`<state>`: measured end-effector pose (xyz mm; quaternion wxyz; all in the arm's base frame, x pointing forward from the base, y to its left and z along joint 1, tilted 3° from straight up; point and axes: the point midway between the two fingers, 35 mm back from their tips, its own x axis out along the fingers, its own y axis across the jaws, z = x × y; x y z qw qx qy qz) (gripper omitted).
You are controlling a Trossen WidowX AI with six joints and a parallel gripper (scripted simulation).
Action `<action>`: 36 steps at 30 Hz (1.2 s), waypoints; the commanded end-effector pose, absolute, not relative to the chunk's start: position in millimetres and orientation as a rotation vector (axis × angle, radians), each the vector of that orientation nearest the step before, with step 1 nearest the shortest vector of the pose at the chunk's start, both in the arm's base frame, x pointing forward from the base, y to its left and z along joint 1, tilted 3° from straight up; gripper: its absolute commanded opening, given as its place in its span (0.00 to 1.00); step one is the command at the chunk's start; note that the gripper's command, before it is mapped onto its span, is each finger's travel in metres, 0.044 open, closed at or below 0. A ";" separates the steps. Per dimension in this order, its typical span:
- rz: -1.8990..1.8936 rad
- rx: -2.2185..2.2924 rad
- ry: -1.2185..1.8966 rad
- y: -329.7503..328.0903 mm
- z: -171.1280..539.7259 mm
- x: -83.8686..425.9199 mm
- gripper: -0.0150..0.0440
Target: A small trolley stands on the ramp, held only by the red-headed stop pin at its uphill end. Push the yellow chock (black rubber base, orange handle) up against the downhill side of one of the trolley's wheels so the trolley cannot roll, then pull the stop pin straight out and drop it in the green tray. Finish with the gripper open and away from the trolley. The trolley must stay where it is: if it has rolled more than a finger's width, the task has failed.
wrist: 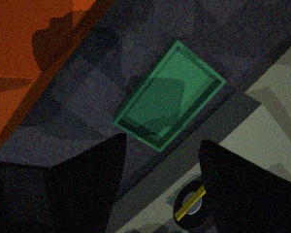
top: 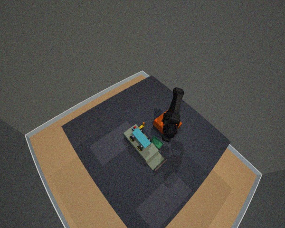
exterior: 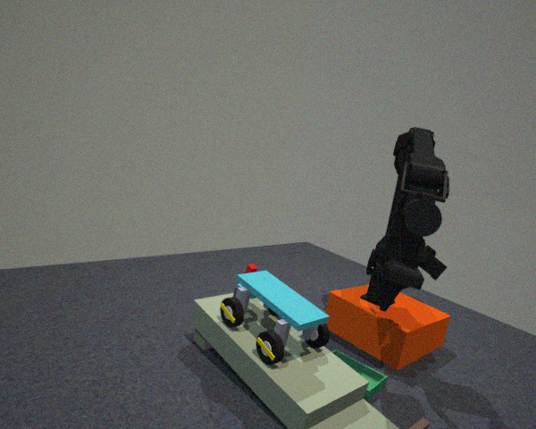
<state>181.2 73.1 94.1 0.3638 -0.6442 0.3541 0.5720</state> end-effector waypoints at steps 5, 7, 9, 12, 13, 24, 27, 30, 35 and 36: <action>1.415 -1.562 0.999 38.1 91.1 198.8 0.58; 1.400 -1.538 1.021 28.8 90.1 201.5 0.58; 1.385 -1.514 1.041 19.3 89.2 203.7 0.58; 1.362 -1.478 1.071 4.7 87.7 206.2 0.58; 1.354 -1.466 1.081 -0.2 87.3 206.9 0.58; 1.267 -1.327 1.176 -55.5 81.7 205.5 0.58; 1.242 -1.289 1.199 -70.6 80.1 202.5 0.58; 1.217 -1.250 1.220 -85.5 78.4 198.3 0.58; 1.174 -1.185 1.252 -109.9 75.7 189.0 0.58; 1.166 -1.172 1.258 -114.7 75.1 186.7 0.58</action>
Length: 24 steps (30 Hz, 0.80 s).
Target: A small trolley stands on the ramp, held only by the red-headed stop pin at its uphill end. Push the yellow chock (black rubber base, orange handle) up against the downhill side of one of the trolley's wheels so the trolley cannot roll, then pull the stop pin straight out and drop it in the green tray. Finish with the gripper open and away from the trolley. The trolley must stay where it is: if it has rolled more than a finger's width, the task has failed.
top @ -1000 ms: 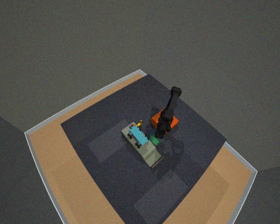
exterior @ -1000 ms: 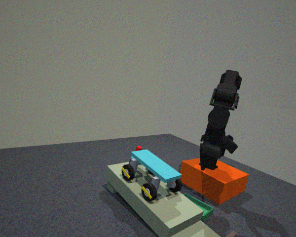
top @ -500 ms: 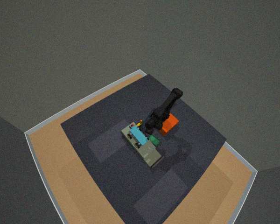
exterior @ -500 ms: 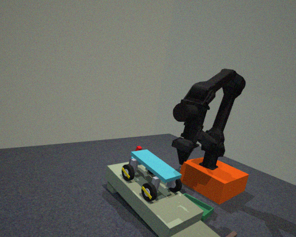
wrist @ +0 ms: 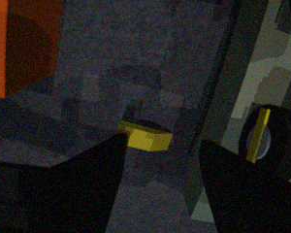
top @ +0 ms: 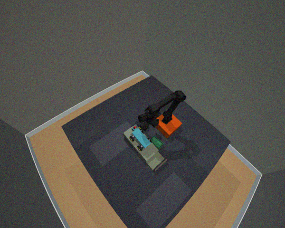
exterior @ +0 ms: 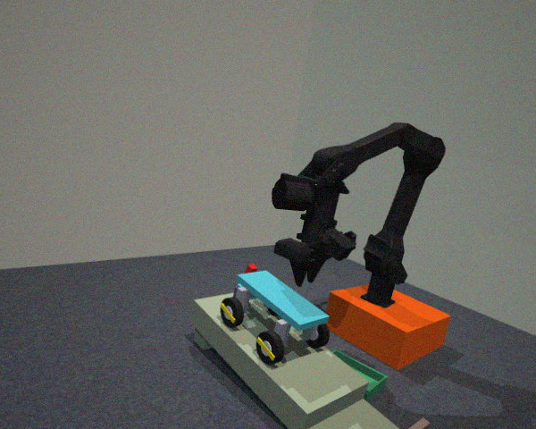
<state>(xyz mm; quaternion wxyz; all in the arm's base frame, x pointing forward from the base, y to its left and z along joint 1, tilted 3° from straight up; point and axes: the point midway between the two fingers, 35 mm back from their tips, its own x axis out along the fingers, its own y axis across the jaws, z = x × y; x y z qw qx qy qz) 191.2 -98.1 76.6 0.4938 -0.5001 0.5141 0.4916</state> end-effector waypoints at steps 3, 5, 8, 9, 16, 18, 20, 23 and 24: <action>1.139 -1.132 1.275 -128.7 73.4 179.3 0.58; 1.121 -1.106 1.286 -137.8 72.2 173.7 0.58; 1.094 -1.067 1.301 -151.0 70.5 164.5 0.58; 1.084 -1.055 1.305 -155.2 69.9 161.2 0.58; 1.071 -1.035 1.312 -160.7 63.9 156.3 0.58; 1.071 -1.035 1.312 -160.4 55.5 156.3 0.58; 1.071 -1.035 1.312 -161.2 48.0 156.8 0.58; 1.071 -1.035 1.312 -162.0 40.6 156.9 0.58; 1.071 -1.035 1.312 -162.0 38.0 156.7 0.58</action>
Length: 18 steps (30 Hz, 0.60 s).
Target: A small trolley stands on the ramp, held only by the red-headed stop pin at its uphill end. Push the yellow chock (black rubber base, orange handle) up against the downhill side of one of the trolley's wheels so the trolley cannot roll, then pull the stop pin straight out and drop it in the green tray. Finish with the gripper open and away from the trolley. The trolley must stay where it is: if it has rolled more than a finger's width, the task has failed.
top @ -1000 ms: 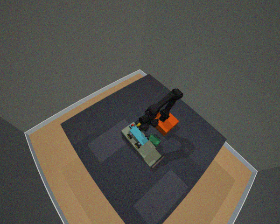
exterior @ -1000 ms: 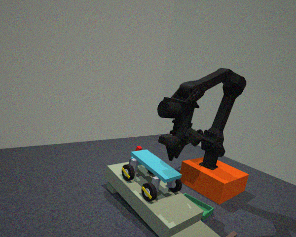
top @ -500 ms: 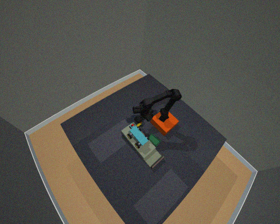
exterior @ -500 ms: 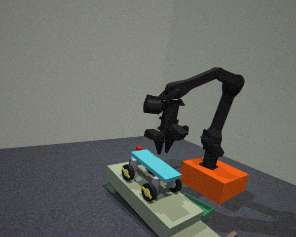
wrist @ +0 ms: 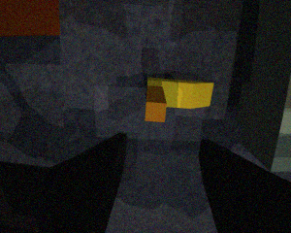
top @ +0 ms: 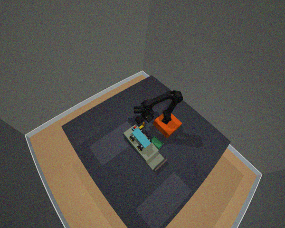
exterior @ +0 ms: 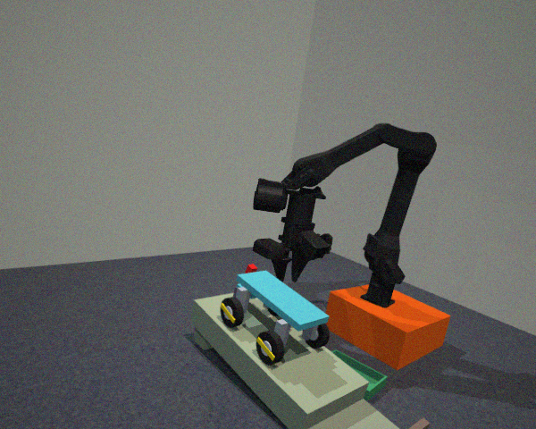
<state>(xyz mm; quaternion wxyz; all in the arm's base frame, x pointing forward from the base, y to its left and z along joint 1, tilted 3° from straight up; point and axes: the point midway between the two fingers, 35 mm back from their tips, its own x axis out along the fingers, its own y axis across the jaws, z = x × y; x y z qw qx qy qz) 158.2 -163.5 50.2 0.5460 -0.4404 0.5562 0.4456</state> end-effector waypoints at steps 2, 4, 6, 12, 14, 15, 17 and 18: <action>1.071 -1.035 1.312 -161.7 32.7 156.1 0.58; 1.071 -1.035 1.312 -161.1 26.7 155.3 0.58; 1.071 -1.035 1.312 -160.8 23.7 154.9 0.58; 1.071 -1.035 1.312 -160.9 21.6 155.0 0.58; 1.071 -1.035 1.312 -161.1 18.4 155.0 0.58; 1.071 -1.035 1.312 -161.2 16.7 155.1 0.58; 1.071 -1.035 1.312 -161.4 13.4 155.1 0.58; 1.071 -1.035 1.312 -161.5 11.9 155.1 0.58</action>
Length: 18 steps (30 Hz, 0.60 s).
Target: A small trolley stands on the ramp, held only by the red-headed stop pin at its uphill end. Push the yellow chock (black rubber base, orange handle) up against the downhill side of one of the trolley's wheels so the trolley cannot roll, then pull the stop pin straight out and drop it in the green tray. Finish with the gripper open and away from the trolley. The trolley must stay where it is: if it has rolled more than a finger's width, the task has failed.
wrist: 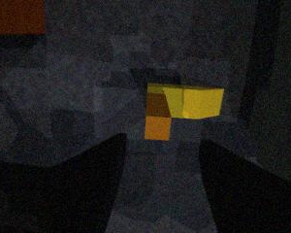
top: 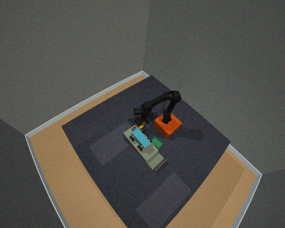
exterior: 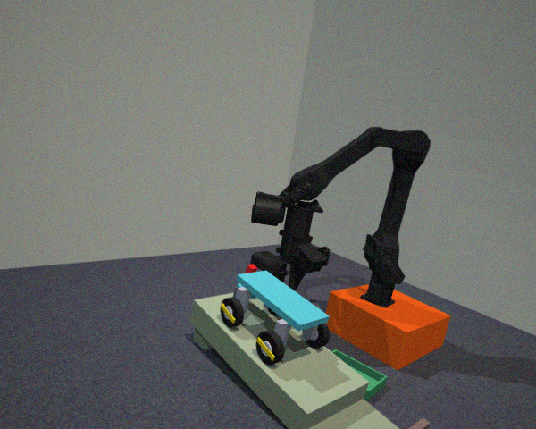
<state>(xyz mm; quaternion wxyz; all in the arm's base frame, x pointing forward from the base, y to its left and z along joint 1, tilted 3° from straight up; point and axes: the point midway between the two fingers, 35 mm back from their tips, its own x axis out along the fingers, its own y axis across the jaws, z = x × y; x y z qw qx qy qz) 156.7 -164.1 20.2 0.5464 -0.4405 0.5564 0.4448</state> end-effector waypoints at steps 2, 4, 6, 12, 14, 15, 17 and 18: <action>1.071 -1.035 1.312 -161.5 8.7 155.1 0.58; 1.071 -1.035 1.312 -161.4 5.6 155.0 0.58; 1.071 -1.035 1.312 -161.2 2.4 154.8 0.58; 1.071 -1.035 1.312 -160.4 -6.2 154.2 0.58; 1.071 -1.035 1.312 -160.3 -6.5 154.2 0.58; 1.071 -1.035 1.312 -160.3 -6.5 154.2 0.58; 1.071 -1.035 1.312 -160.3 -6.5 154.2 0.58; 1.071 -1.035 1.312 -160.3 -6.5 154.2 0.58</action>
